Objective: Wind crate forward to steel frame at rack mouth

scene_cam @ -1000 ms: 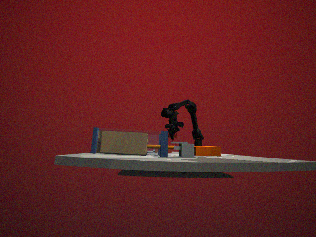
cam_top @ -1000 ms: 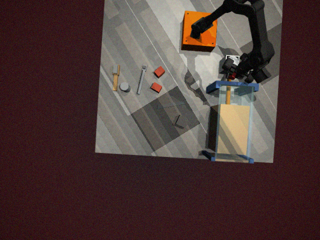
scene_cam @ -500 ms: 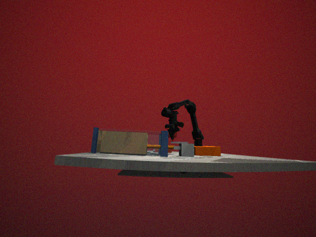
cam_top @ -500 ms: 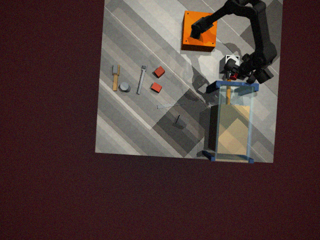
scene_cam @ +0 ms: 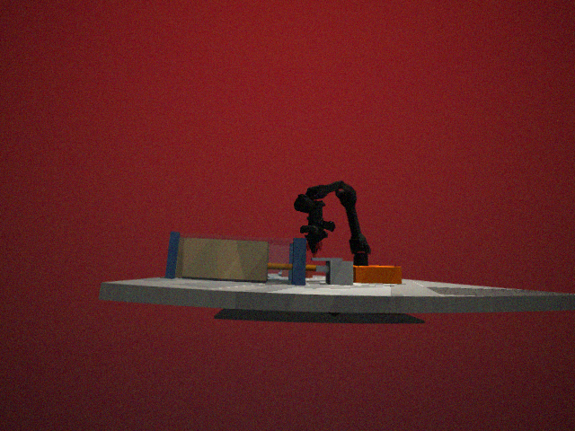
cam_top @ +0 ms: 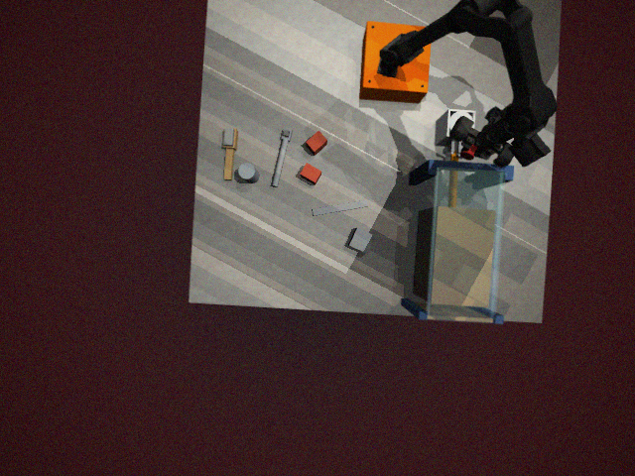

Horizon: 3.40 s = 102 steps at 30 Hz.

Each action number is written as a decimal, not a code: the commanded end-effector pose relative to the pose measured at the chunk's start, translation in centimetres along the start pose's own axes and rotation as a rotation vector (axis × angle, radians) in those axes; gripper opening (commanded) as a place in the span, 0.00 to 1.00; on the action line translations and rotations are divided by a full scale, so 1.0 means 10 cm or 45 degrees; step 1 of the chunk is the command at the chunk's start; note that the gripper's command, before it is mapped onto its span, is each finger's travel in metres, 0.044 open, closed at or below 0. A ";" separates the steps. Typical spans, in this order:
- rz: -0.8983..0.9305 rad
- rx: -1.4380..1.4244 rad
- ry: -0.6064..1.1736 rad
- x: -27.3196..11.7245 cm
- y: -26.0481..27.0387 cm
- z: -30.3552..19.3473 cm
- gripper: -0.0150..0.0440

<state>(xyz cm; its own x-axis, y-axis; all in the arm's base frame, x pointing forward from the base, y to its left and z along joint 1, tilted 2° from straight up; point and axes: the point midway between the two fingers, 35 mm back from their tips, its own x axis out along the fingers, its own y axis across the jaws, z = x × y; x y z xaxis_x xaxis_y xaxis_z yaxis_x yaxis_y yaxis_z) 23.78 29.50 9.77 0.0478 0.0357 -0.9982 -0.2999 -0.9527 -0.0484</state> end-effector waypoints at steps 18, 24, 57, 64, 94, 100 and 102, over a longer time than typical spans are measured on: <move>-0.021 -0.011 -0.019 0.01 -0.28 0.26 0.25; -0.022 -0.011 -0.020 0.00 -0.33 0.32 0.25; -0.024 -0.011 -0.024 -0.01 -0.49 0.72 0.25; -0.024 -0.011 -0.025 -0.01 -0.51 0.80 0.25; -0.023 -0.011 -0.029 -0.02 -0.47 1.19 0.25; -0.023 -0.011 -0.030 -0.02 -0.44 1.27 0.25; -0.023 -0.011 -0.030 -0.02 -0.43 1.29 0.25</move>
<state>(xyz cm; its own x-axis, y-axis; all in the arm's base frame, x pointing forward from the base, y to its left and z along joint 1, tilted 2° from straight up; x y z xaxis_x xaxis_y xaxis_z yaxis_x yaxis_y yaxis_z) 15.43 37.43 10.14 0.0735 0.0722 -0.9947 -0.3202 -0.9429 -0.0921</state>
